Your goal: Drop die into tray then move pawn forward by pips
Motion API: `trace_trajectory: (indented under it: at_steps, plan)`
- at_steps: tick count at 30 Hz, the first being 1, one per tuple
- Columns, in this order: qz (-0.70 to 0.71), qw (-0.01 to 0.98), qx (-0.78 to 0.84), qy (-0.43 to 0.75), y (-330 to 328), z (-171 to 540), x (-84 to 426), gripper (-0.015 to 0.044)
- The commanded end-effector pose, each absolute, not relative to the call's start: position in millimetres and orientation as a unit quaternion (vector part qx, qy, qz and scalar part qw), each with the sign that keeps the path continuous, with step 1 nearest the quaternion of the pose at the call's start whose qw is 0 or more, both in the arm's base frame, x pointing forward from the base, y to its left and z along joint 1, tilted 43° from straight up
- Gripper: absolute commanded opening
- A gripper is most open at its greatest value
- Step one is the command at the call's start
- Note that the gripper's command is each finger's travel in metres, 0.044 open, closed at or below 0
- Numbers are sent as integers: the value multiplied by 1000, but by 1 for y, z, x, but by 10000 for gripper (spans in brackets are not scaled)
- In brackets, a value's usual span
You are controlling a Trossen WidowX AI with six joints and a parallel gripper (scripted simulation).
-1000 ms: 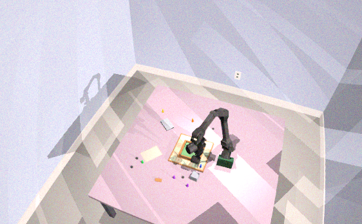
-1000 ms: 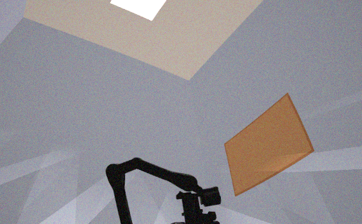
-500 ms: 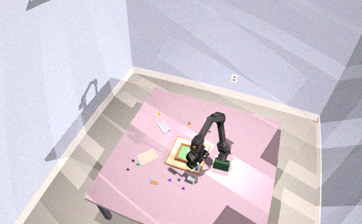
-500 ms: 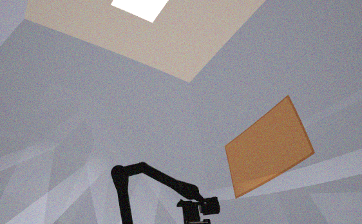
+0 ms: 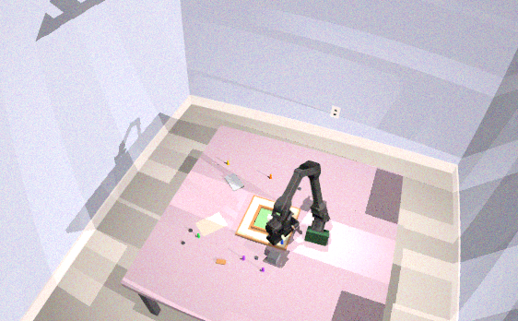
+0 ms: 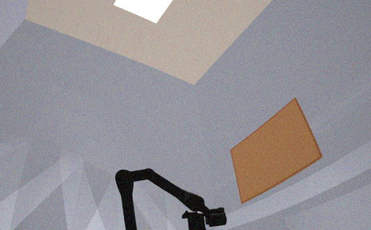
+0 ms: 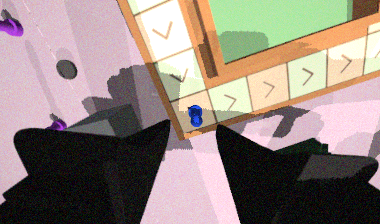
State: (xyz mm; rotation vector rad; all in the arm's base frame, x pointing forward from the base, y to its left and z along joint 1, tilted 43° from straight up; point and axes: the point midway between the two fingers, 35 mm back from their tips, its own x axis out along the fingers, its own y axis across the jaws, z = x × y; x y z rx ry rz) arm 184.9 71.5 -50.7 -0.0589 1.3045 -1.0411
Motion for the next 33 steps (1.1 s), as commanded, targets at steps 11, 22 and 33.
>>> trace_trajectory:
  at_steps: [11, 22, 33]
  plan:
    - [-462, 671, -32, 579, 55, -67, 181, 200]
    - [-462, 671, -33, 579, 48, -74, 179, 121]
    - [-462, 671, -33, 579, 48, -74, 179, 9]
